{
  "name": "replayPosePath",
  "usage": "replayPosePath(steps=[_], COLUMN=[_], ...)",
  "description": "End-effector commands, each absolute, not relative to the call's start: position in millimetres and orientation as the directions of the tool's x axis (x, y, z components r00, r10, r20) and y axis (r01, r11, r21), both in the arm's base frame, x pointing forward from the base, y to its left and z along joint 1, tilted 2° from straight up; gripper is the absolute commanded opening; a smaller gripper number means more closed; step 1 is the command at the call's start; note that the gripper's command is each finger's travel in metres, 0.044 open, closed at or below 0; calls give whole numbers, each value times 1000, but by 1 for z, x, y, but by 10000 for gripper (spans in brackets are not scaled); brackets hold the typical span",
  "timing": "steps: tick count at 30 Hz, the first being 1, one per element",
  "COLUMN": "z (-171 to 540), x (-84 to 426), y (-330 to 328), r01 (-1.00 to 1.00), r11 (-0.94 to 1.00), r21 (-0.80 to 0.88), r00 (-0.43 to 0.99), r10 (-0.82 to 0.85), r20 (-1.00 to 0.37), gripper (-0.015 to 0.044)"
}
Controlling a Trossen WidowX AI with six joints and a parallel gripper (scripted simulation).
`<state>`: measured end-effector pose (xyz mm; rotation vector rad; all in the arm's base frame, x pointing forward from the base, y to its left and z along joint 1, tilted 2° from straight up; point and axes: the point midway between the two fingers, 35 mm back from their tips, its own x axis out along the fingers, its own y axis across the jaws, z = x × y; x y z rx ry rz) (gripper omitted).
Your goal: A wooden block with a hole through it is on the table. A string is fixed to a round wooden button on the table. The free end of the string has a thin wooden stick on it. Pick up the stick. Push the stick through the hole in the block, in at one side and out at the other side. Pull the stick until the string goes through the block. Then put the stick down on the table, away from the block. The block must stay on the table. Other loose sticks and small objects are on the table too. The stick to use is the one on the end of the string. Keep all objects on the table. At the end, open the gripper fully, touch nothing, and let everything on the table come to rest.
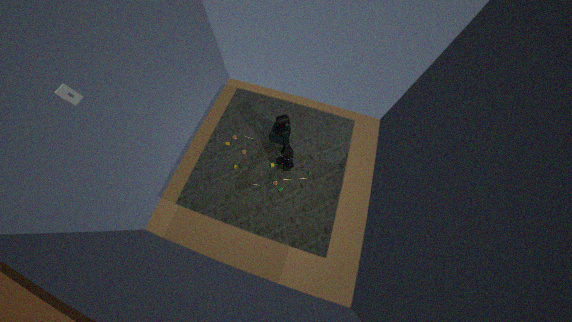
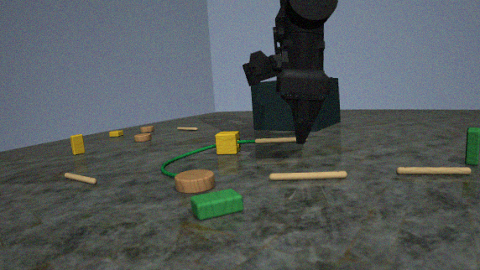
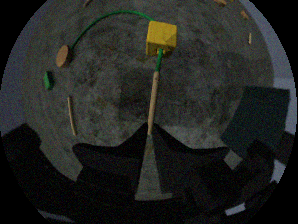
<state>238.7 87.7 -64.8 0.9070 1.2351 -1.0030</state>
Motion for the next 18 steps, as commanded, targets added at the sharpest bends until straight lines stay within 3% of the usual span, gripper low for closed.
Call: replayPosePath(steps=[1,18], z=[-65,-76], x=[236,231], y=[93,108], r01=[950,949], r11=[312,315], r21=[14,0], r00=[49,37], r10=[-107,-110], r20=[-993,-993], gripper=[0,0])
